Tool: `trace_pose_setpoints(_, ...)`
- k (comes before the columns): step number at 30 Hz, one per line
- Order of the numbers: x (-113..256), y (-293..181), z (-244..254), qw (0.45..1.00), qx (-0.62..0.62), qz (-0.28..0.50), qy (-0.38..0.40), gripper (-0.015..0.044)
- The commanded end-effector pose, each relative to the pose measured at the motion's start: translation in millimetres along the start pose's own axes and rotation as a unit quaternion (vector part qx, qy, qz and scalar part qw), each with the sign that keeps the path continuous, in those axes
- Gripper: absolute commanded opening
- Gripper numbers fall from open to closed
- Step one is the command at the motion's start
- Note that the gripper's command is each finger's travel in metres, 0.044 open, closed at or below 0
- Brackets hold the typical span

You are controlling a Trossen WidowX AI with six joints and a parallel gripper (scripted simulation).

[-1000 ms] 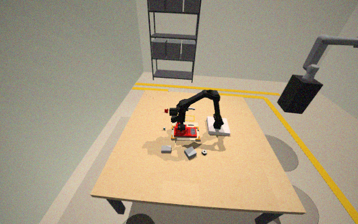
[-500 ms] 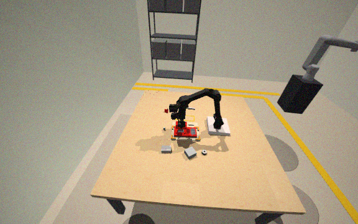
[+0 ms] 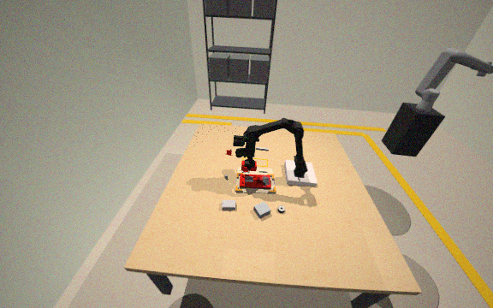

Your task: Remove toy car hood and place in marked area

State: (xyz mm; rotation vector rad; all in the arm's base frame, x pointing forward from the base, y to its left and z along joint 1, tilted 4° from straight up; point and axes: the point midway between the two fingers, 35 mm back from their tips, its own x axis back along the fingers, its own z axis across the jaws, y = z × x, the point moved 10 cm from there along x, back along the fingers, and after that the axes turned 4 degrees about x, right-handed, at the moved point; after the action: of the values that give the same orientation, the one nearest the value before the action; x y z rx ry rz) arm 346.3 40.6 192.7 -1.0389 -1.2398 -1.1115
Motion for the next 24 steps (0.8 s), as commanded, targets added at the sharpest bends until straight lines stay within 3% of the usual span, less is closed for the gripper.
trace_pose_setpoints(1, 1, -4, -26, 1.000, 0.003, 0.002, -0.003, 0.0000)
trace_pose_setpoints(24, 7, -52, -151, 1.000, 0.004, 0.007, -0.008, 0.0000)
